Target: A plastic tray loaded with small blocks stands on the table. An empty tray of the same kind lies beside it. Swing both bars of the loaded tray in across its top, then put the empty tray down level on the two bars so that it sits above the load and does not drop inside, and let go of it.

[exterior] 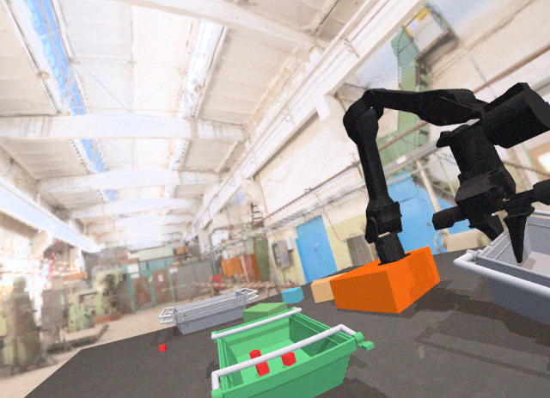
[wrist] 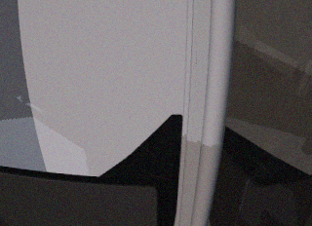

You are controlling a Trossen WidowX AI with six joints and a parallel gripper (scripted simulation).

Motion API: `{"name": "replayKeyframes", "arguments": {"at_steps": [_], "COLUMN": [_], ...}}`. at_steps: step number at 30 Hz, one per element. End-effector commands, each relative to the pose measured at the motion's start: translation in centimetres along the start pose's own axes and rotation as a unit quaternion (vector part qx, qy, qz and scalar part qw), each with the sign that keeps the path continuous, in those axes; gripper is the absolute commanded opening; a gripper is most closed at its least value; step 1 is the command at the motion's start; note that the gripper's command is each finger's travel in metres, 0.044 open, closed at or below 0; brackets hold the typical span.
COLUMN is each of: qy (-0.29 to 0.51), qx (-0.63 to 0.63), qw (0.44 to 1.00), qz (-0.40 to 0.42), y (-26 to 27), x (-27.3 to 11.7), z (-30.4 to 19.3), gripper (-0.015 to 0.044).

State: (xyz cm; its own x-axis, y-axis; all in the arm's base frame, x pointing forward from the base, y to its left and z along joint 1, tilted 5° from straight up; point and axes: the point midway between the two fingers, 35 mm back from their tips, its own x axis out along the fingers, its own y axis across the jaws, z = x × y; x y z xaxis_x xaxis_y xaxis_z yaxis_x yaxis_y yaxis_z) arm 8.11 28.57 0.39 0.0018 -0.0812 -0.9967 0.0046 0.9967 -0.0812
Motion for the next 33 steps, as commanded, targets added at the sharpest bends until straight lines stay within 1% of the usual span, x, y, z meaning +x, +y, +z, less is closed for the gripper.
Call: {"name": "replayKeyframes", "arguments": {"at_steps": [1, 15, 33], "qy": [-0.003, -0.003, -0.003], "qx": [0.001, 0.001, 0.001], "qw": [1.0, 1.0, 1.0], "qz": [0.012, 0.012, 0.013], "y": [0.4, 0.6, 3.1], "x": [-1.3, -1.7, -9.1], "z": [0.1, 0.2, 0.9], "gripper": [0.0, 0.0, 0.0]}}
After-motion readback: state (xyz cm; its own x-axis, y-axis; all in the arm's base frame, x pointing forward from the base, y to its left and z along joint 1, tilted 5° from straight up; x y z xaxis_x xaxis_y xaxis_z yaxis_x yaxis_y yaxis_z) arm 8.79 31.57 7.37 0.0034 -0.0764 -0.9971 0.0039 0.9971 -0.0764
